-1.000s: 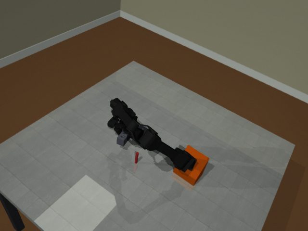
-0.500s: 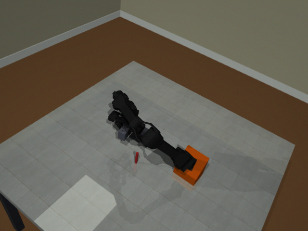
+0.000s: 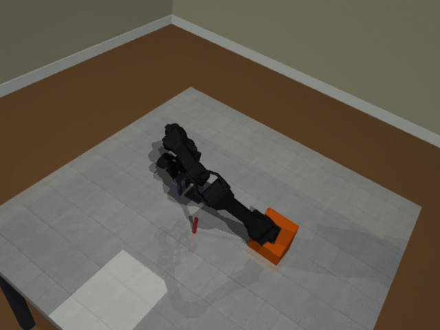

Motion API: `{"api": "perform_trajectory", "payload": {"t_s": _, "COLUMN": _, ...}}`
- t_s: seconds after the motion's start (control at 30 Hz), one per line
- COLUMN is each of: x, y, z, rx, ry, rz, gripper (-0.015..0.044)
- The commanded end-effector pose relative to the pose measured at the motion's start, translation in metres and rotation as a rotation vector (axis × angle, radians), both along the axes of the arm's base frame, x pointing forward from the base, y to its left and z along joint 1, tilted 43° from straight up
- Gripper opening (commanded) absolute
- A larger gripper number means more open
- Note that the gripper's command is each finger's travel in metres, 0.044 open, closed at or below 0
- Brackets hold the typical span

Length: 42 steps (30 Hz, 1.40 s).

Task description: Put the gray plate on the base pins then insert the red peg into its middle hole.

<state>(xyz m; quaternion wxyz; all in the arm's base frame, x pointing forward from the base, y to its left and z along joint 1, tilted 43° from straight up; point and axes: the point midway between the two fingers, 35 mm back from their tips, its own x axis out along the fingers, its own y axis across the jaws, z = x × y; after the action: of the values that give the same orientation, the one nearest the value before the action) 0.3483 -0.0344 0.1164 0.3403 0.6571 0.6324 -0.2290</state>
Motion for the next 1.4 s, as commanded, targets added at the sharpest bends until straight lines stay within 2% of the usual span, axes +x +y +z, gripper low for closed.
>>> {"api": "perform_trajectory", "payload": {"t_s": 0.0, "x": 0.001, "y": -0.006, "z": -0.012, "rx": -0.002, "ry": 0.007, "rz": -0.006, "gripper": 0.0}}
{"api": "perform_trajectory", "payload": {"t_s": 1.37, "x": -0.001, "y": -0.041, "z": -0.132, "rx": 0.004, "ry": 0.069, "rz": -0.077, "gripper": 0.0}}
